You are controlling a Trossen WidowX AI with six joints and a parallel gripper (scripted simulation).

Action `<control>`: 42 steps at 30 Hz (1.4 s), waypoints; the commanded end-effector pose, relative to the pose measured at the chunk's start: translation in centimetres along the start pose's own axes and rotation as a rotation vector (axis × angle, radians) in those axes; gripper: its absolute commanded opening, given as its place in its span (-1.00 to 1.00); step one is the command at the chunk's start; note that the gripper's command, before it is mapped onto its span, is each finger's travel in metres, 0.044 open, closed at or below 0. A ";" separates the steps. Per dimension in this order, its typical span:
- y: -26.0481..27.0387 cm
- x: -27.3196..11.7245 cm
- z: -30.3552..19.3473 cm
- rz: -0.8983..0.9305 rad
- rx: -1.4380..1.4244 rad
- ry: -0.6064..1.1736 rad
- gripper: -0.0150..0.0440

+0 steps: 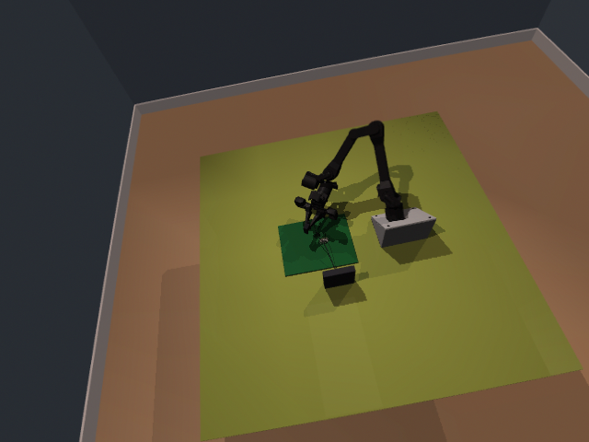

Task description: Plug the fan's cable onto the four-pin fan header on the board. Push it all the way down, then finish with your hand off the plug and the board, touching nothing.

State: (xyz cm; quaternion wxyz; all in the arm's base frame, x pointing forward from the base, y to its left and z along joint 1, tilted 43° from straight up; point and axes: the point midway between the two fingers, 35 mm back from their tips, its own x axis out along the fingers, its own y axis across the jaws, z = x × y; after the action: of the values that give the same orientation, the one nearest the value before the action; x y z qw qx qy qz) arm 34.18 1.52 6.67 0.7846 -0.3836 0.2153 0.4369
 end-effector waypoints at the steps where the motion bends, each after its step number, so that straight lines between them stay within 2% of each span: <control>1: -0.1 0.0 -0.2 0.000 -0.005 -0.005 -0.49; 42: -0.1 0.7 -3.7 0.001 -0.005 -0.004 -0.49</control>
State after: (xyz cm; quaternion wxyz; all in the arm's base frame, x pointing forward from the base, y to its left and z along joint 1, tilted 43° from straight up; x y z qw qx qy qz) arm 34.58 -0.99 4.09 0.7841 -0.3837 0.2163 0.4372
